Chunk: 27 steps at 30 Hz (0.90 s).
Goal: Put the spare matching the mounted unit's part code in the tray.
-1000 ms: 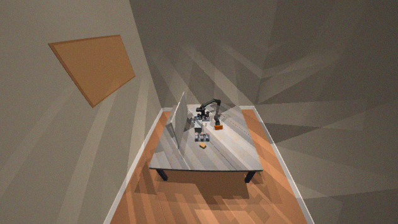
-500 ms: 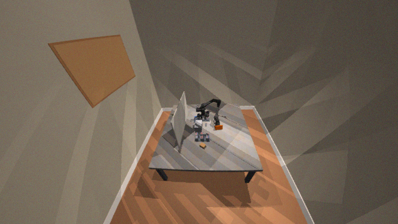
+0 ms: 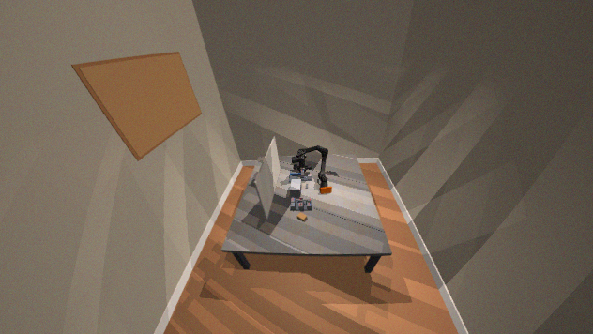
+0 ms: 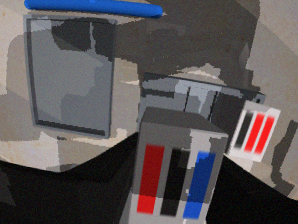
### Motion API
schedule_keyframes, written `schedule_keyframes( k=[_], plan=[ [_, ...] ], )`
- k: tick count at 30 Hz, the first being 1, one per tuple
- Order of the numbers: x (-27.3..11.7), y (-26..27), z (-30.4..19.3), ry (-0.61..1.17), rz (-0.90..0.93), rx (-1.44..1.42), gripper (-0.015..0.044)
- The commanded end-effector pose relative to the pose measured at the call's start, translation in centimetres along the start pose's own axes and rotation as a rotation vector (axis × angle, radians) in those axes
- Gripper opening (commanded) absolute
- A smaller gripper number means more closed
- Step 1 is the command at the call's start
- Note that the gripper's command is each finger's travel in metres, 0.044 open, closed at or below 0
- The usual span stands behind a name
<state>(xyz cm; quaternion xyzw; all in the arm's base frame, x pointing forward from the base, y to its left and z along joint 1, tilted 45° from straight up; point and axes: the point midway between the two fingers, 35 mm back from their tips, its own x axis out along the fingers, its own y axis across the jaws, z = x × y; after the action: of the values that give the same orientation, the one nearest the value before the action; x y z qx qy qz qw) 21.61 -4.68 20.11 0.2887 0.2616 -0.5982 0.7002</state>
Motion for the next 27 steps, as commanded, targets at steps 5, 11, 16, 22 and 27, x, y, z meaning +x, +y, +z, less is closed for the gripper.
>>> schedule_keyframes(
  k=[5, 11, 16, 22, 27],
  plan=[
    [-1.0, 0.0, 0.2, 0.001, 0.009, -0.001, 0.0000],
    [-2.8, 0.4, 0.8, 0.022, 0.040, -0.013, 0.0000],
    [-3.0, 1.8, 0.9, 0.018, 0.036, -0.012, 0.0000],
    [-3.3, 4.3, 1.1, 0.011, 0.029, -0.012, 0.0000],
    [-3.3, 6.4, 1.1, 0.005, 0.023, -0.012, 0.0000]
  ],
)
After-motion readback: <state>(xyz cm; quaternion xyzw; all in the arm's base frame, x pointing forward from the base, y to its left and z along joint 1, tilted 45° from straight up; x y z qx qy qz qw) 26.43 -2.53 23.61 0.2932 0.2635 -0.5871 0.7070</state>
